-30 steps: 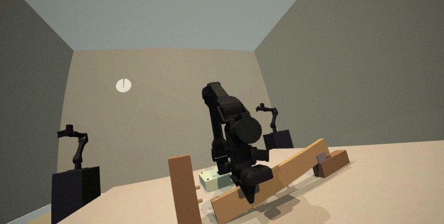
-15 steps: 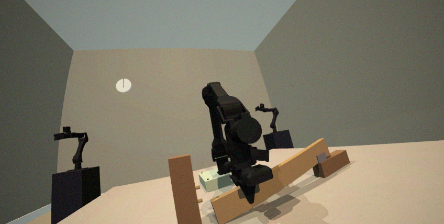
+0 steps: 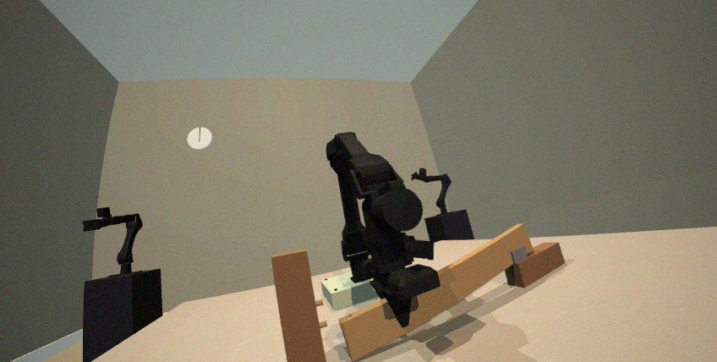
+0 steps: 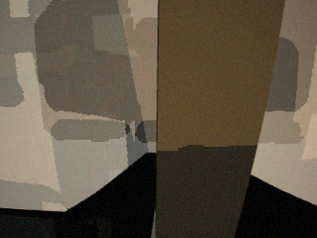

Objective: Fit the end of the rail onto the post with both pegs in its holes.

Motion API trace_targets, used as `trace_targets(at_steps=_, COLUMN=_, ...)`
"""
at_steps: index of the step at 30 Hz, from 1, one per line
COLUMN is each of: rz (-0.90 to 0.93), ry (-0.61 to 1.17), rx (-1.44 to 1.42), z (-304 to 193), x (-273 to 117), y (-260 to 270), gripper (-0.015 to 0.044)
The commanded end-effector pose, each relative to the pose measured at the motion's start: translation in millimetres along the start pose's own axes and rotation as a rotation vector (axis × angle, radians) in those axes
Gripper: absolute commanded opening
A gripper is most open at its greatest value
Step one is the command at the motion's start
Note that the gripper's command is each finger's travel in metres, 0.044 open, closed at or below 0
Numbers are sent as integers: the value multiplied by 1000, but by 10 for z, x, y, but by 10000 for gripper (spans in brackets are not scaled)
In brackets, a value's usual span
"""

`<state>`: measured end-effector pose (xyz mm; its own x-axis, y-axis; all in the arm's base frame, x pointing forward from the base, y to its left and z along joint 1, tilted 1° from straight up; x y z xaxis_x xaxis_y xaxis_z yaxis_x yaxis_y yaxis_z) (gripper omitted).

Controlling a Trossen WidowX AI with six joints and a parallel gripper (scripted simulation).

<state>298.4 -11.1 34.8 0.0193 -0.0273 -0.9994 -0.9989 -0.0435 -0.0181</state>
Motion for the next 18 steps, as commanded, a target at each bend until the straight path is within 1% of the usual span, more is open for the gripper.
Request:
trace_targets(at_steps=1, rz=-9, ry=-3, rx=-1, z=5, x=-58, y=-22, gripper=0)
trace_targets(at_steps=18, rz=-9, ry=-3, rx=-1, z=5, x=-144, y=-43, gripper=0)
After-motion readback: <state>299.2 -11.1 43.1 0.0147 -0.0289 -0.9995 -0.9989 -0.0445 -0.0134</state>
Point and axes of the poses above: the point midway between the two fingers, 35 mm back from their tips, its own x axis out along the fingers, its own y axis across the jaws, z = x × y, the point moved 1 cm from there along -x, back along the fingers
